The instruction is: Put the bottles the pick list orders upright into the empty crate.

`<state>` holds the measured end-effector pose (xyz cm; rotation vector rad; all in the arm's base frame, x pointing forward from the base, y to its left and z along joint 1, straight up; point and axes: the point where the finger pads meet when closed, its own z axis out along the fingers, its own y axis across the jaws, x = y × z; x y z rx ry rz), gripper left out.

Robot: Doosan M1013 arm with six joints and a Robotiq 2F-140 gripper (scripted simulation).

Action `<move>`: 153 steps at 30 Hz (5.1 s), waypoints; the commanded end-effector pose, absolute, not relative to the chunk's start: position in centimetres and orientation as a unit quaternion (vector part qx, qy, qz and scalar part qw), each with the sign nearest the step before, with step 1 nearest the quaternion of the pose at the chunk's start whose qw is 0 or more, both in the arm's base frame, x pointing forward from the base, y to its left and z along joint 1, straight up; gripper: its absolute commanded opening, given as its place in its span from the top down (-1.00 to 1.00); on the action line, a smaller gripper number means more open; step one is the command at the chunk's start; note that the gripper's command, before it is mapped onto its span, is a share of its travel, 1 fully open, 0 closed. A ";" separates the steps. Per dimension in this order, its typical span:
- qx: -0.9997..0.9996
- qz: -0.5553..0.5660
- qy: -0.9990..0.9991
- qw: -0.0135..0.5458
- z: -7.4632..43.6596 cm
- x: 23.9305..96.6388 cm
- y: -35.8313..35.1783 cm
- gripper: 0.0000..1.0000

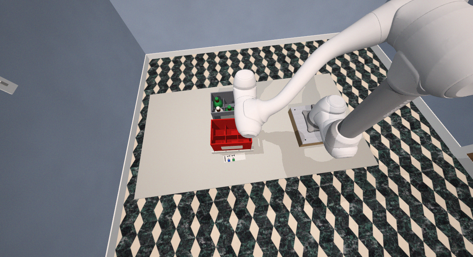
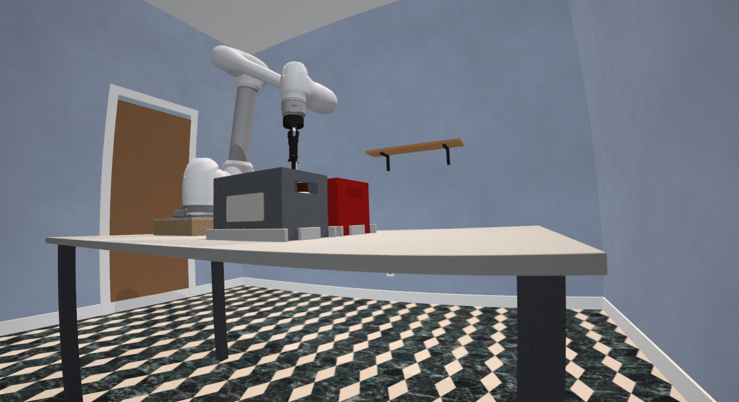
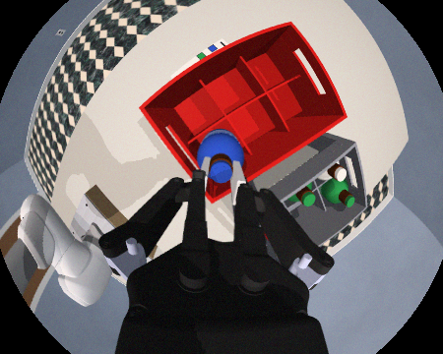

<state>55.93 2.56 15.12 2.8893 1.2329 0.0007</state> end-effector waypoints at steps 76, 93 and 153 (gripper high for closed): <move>0.920 0.000 0.392 0.000 12.2 55.9 2.6 1.00; 0.920 0.000 0.392 0.000 11.4 55.9 2.6 1.00; 0.920 0.000 0.392 0.000 10.0 55.9 2.6 1.00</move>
